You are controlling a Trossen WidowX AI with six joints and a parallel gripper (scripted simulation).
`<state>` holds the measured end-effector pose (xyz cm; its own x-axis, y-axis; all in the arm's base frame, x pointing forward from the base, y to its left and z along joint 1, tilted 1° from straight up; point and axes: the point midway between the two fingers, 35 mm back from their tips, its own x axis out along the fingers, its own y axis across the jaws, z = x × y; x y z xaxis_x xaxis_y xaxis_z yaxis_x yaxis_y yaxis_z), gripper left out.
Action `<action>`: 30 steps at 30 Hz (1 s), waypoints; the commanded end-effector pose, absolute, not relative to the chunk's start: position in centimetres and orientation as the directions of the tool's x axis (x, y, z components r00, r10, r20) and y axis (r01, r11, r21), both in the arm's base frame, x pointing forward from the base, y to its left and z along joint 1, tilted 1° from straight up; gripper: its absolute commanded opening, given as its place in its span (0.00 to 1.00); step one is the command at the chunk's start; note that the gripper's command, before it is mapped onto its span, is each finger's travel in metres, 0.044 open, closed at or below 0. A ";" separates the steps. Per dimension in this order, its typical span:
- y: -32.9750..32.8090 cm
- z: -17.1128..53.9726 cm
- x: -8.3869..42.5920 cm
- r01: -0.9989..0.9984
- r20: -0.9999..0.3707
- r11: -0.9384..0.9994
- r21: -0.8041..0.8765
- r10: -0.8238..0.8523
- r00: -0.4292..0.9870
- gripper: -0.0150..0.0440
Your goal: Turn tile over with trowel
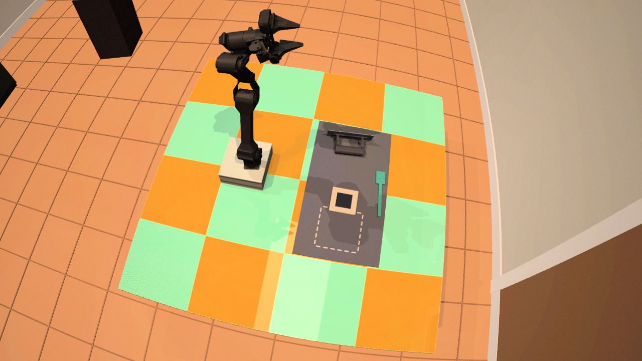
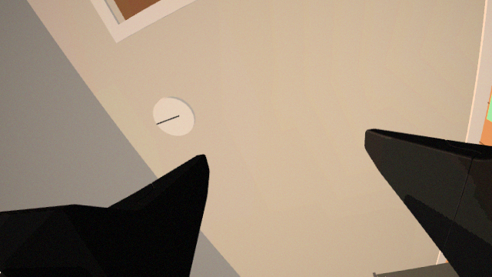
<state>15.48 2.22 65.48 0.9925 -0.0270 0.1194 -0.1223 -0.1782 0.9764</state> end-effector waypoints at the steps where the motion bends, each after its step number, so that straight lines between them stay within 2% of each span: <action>1: 2.2 65.5 15.5 -0.123 0.120 -0.183 0.975 -0.025 0.992 0.89; 11: 1.6 66.7 14.8 -0.123 0.172 -0.440 0.890 0.073 0.982 0.44; 12: 1.5 66.7 14.8 -0.120 0.177 -0.453 0.883 0.084 0.981 0.42; 30: 0.2 67.8 14.3 -0.021 0.246 -0.715 0.699 0.213 0.946 0.42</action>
<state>14.35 0.66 67.52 0.9537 0.1938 0.2299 -0.0465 -0.6605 0.7494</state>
